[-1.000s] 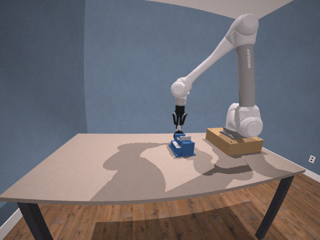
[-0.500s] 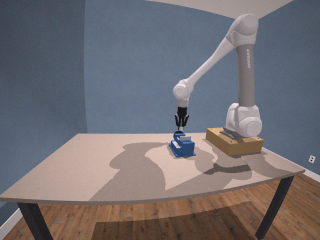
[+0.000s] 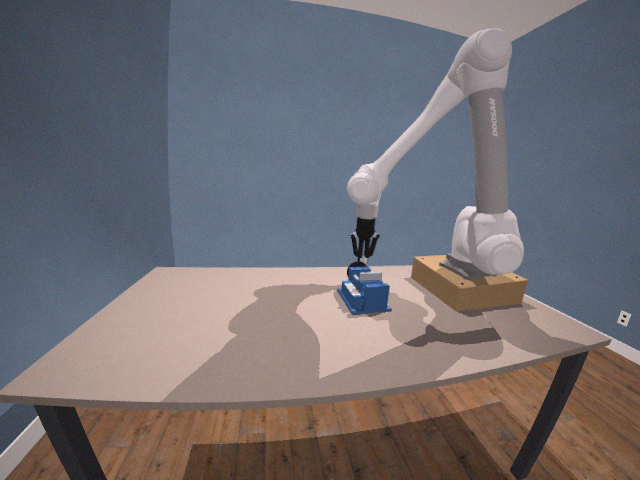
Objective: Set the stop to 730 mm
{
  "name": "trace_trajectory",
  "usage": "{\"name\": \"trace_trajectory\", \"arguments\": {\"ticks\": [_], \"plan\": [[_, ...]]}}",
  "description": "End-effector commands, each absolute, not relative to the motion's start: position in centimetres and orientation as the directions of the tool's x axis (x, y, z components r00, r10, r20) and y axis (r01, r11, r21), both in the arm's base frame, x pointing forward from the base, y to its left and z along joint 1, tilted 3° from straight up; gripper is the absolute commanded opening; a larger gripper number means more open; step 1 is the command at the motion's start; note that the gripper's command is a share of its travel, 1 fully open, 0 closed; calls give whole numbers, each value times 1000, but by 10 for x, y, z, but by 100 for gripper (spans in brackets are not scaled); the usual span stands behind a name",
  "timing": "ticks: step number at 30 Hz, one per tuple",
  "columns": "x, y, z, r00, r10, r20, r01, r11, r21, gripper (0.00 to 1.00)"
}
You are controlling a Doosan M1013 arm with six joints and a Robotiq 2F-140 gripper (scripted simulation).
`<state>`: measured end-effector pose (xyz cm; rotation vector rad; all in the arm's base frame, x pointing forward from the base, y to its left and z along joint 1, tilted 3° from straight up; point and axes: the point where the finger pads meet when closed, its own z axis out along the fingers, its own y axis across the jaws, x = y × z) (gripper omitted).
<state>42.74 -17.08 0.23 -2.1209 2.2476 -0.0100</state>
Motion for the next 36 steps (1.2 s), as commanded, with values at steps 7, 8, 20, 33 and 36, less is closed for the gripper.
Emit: {"name": "trace_trajectory", "arguments": {"ticks": [7,8,20,33,36], "plan": [[428,-171,-7,-57,-998,-33,-997,59,-40,4],[428,-171,-7,-57,-998,-33,-997,59,-40,4],[432,-170,-15,-57,-998,-33,-997,59,-40,4],[436,-170,-21,-57,-998,-33,-997,59,-40,4],[437,-171,-23,-57,-998,-33,-997,59,-40,4]]}}
